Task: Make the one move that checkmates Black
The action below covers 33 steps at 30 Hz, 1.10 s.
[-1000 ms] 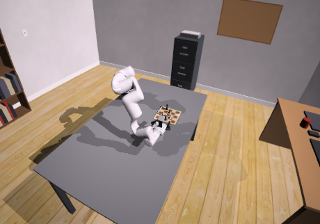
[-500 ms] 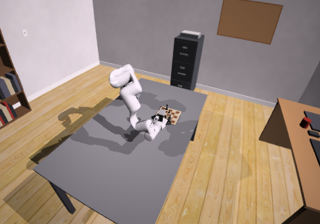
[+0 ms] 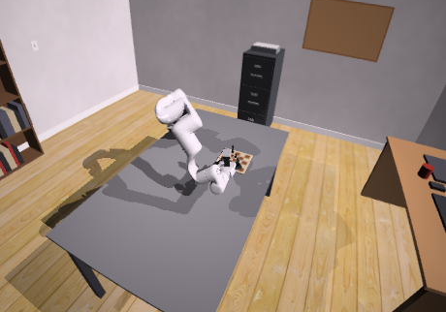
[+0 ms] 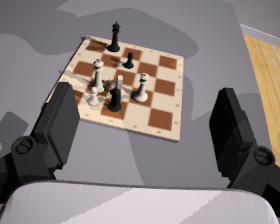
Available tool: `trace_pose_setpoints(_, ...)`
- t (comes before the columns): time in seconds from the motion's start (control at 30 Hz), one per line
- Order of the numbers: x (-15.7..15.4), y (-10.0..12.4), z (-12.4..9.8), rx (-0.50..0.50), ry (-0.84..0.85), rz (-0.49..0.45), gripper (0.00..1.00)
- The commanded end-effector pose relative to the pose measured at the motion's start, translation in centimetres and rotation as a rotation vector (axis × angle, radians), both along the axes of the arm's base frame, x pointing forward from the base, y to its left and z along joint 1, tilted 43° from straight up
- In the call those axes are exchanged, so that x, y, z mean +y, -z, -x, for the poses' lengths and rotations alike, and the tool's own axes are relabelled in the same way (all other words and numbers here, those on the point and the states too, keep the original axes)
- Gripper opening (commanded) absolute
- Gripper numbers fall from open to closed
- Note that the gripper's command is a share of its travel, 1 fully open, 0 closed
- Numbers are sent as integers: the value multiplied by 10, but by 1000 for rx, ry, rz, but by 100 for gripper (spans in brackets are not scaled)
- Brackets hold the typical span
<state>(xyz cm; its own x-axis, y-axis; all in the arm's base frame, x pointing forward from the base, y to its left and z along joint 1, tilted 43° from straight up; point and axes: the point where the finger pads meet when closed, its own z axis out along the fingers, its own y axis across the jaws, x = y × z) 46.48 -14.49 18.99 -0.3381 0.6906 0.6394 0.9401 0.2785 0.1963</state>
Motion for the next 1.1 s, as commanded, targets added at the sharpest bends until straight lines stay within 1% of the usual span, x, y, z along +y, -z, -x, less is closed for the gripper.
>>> trace_pose_setpoints(0.0, 18, 15, -2, -12, -266, 90, 100)
trace_pose_setpoints(0.07, 18, 15, -2, -14, -351, 118, 100)
trace_pose_setpoints(0.1, 24, 22, -2, -18, -392, 134, 100)
trace_pose_setpoints(0.17, 24, 22, -2, -18, -392, 134, 100)
trace_pose_setpoints(0.2, 31, 28, -2, -25, -516, 177, 100)
trace_pose_setpoints(0.27, 31, 28, -2, -26, -582, 199, 100)
trace_pose_setpoints(0.3, 38, 35, -3, -30, -618, 212, 100)
trace_pose_setpoints(0.37, 38, 35, -3, -33, -703, 241, 100)
trace_pose_setpoints(0.4, 45, 42, -3, -37, -746, 257, 100)
trace_pose_setpoints(0.5, 45, 42, -3, -41, -874, 300, 100)
trace_pose_setpoints(0.53, 53, 50, -4, -44, -917, 315, 100)
trace_pose_setpoints(0.6, 53, 50, -4, -47, -1002, 345, 100)
trace_pose_setpoints(0.63, 61, 58, -4, -49, -1045, 358, 100)
trace_pose_setpoints(0.67, 61, 58, -4, -51, -1088, 373, 100)
trace_pose_setpoints(0.73, 61, 58, -4, -51, -1088, 373, 100)
trace_pose_setpoints(0.77, 69, 66, -5, -57, -1215, 416, 100)
trace_pose_setpoints(0.87, 69, 66, -5, -63, -1318, 455, 100)
trace_pose_setpoints(0.9, 76, 73, -5, -63, -1362, 465, 100)
trace_pose_setpoints(0.97, 76, 73, -5, -69, -1447, 498, 100)
trace_pose_setpoints(1.0, 84, 81, -5, -68, -1493, 509, 100)
trace_pose_setpoints(1.07, 84, 81, -5, -75, -1575, 542, 100)
